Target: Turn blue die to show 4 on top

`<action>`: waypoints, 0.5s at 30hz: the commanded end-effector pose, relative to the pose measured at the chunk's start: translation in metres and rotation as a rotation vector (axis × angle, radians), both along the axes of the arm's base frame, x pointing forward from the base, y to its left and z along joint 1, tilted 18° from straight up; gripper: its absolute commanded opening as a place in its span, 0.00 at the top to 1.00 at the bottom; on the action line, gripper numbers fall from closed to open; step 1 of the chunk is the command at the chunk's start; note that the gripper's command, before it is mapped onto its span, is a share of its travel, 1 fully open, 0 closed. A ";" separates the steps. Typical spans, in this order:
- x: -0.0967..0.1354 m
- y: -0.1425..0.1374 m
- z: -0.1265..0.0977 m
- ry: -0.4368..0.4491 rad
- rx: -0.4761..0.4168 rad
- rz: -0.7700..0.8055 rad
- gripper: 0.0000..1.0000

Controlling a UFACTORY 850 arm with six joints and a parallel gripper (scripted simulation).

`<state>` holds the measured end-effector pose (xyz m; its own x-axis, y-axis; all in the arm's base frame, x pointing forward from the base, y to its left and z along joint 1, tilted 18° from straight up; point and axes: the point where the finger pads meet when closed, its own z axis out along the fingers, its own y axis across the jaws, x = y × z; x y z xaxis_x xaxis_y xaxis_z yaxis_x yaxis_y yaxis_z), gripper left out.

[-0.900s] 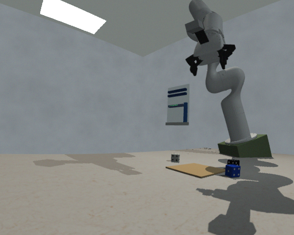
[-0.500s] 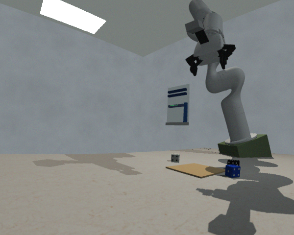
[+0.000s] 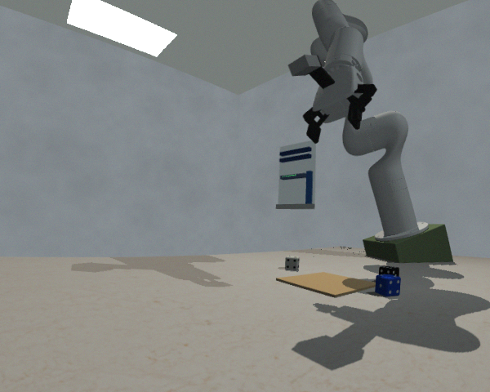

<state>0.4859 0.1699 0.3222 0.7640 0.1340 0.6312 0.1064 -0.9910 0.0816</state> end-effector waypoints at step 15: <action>0.004 -0.104 -0.049 0.137 0.249 -0.578 0.00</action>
